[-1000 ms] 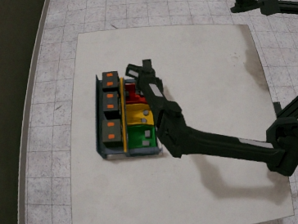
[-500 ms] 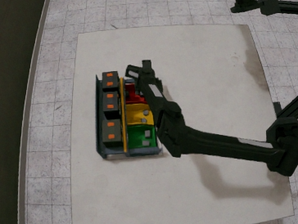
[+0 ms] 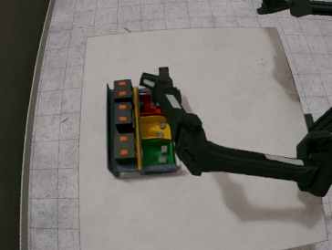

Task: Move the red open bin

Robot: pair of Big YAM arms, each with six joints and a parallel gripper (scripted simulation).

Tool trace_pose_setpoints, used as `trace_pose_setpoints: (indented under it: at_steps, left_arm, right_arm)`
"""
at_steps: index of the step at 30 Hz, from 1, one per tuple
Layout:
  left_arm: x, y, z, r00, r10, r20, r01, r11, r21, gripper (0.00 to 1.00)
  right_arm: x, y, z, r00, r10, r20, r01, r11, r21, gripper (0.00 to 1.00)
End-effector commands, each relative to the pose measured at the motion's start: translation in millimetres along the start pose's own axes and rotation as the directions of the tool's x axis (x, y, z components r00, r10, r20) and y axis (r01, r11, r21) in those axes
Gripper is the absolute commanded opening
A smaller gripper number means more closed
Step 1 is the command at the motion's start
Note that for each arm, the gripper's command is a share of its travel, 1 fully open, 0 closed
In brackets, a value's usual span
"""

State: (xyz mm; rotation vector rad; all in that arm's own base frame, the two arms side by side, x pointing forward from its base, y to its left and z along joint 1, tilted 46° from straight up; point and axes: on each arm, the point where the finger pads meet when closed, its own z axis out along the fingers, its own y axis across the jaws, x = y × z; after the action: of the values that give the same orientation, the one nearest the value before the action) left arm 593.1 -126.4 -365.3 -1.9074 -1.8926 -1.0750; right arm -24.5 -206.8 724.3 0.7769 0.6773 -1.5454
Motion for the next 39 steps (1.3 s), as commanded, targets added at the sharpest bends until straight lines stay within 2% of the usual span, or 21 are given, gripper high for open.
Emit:
trace_pose_setpoints:
  at_steps: [1,20,39]
  left_arm:
    - [-0.2,-2.9,9.7,1.000,0.005,0.002,-0.005,1.000,0.008,0.90]
    - [2.6,-12.6,12.2,1.000,0.017,-0.003,-0.017,1.000,0.020,0.90]
    - [4.3,-6.8,9.4,1.000,0.011,-0.001,-0.011,1.000,0.015,0.90]
  right_arm:
    - [-38.7,-1.8,-6.2,0.998,-0.019,0.056,0.019,1.000,0.005,1.00]
    - [-38.7,-1.8,-6.2,0.998,-0.019,0.056,0.019,1.000,0.005,1.00]
    - [-38.7,-1.8,-6.2,0.998,-0.019,0.056,0.019,1.000,0.005,1.00]
